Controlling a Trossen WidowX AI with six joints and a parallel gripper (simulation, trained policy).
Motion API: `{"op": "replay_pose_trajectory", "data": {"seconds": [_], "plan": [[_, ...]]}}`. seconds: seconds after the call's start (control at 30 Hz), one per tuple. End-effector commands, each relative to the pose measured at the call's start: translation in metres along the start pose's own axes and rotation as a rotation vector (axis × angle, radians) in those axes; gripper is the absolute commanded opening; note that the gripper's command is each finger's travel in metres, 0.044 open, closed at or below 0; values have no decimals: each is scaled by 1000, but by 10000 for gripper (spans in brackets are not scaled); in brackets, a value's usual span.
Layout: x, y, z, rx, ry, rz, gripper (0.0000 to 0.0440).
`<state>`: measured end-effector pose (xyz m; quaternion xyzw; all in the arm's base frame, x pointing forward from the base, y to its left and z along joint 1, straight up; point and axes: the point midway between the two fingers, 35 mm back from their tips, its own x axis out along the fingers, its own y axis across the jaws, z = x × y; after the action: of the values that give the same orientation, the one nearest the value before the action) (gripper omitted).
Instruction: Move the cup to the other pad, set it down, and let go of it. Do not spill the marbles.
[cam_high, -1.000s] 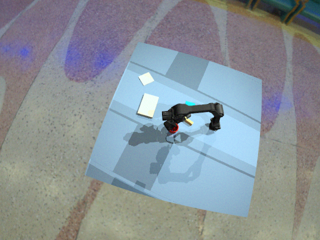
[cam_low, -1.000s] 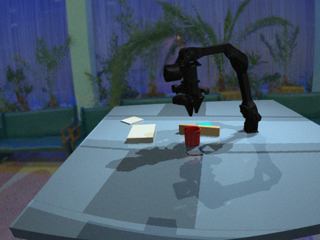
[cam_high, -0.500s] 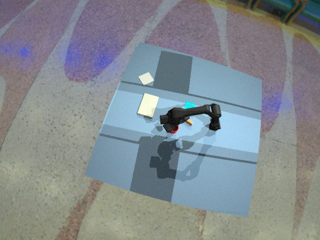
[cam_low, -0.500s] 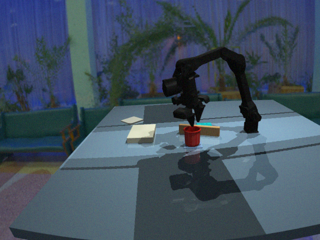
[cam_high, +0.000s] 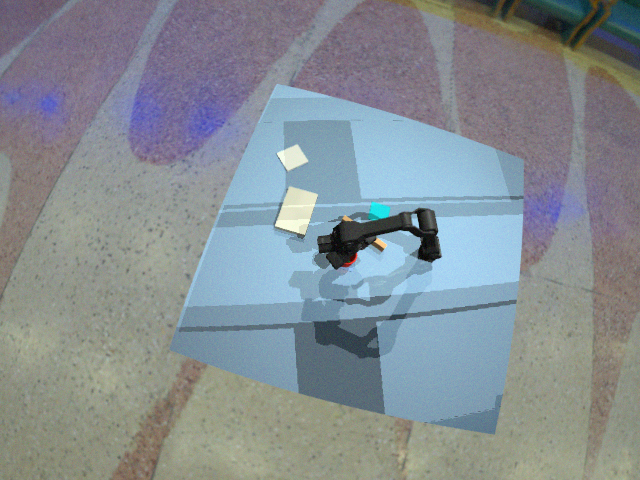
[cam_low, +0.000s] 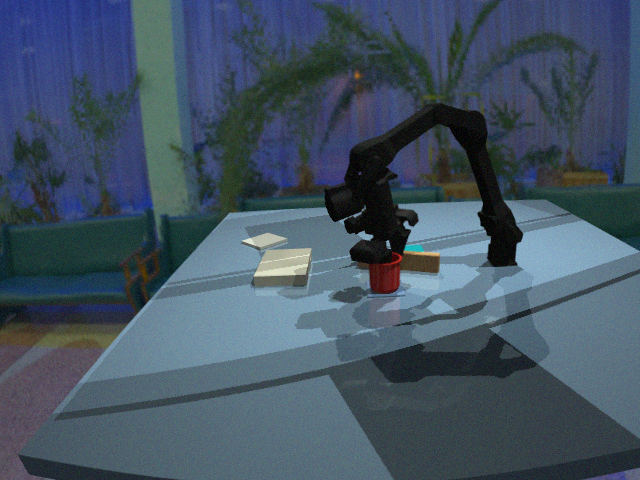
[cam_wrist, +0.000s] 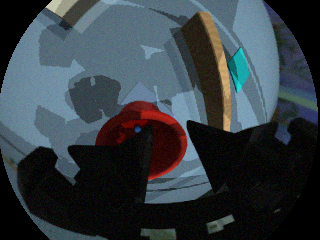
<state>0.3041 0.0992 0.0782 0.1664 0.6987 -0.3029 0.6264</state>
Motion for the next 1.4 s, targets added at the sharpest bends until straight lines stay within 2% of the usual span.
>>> {"op": "replay_pose_trajectory", "data": {"seconds": [0.0,0.23,0.3,0.9,1.37], "plan": [[16,0,-1,-34,9,-14,194],[27,-2,1,-80,2,-18,26],[27,-3,1,-88,-2,-17,0],[4,-12,3,-51,-11,20,0],[-39,-37,5,47,-12,76,3]]}}
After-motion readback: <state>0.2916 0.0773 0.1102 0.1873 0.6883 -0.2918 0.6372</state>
